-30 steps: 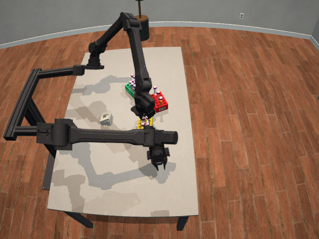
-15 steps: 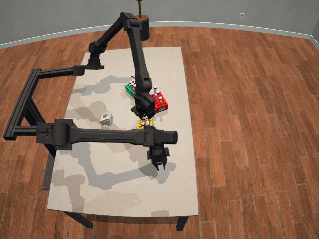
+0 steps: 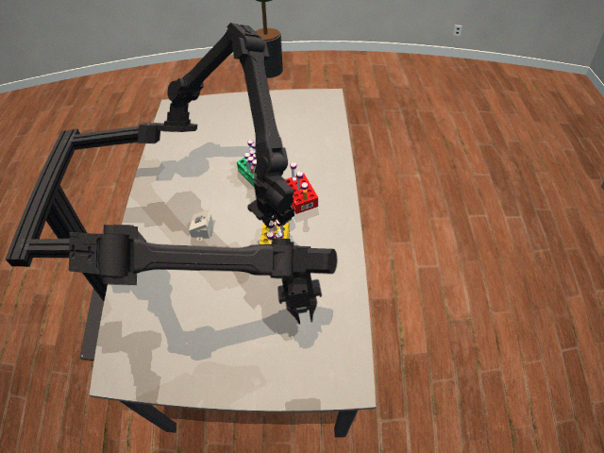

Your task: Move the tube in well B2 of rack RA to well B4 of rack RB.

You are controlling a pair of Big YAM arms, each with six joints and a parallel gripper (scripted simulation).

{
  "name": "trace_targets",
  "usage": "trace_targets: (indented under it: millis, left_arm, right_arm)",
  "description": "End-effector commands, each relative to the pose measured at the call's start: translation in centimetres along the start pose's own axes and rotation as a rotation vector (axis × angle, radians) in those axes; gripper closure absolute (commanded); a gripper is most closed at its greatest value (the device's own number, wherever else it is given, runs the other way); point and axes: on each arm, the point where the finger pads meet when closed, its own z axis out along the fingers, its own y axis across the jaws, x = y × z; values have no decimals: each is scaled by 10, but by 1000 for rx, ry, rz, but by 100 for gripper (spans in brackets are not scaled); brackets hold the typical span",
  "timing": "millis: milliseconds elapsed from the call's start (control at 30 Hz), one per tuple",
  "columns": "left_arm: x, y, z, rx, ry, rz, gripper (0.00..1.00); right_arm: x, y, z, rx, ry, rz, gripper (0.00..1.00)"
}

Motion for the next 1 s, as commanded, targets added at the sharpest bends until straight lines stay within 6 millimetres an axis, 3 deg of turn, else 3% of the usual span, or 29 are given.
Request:
trace_targets:
  millis: [0,967]
  left_arm:
    - [7,-1,21,6,24,9,100]
    - [7,-1,30,6,24,9,100]
  right_arm:
    - [-9,9,-5,-15,-6,24,70]
    - [-9,9,-5,-15,-6,24,70]
